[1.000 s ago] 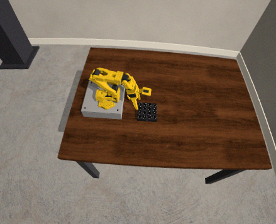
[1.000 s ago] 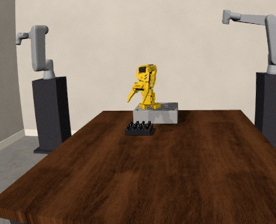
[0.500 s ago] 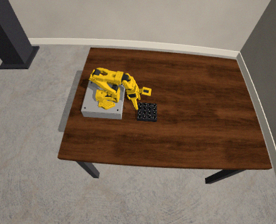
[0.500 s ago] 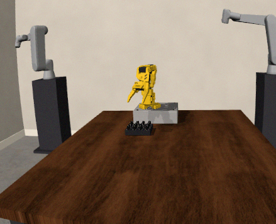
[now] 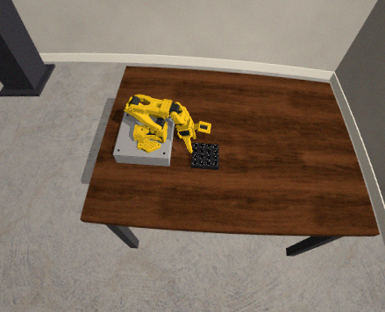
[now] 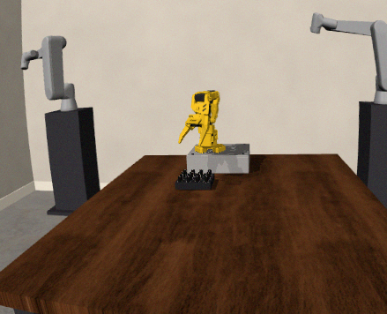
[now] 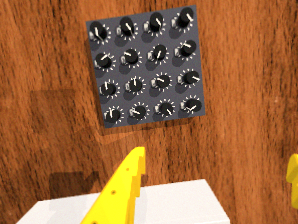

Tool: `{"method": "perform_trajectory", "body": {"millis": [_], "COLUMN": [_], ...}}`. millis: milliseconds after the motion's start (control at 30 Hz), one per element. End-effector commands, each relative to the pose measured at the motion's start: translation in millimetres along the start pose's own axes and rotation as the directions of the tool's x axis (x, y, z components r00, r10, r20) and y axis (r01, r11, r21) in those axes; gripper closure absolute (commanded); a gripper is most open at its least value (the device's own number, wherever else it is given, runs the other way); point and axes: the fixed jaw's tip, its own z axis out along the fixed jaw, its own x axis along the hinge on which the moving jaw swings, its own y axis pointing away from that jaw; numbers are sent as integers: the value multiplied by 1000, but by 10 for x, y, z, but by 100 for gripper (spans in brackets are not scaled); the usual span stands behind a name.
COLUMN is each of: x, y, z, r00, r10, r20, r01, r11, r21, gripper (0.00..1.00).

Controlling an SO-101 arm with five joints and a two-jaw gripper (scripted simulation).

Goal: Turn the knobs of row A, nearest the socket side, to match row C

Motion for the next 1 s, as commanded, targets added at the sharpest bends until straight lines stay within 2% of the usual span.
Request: {"method": "perform_trajectory", "body": {"millis": [0, 967], "x": [3, -28], "y": [-9, -11], "z": [-9, -4], "r00": [1000, 1000], "r10": [13, 13], "r20": [-8, -8], "r01": [-13, -13], "r11": [1000, 1000], "r21": [2, 2], "gripper": [60, 60]}}
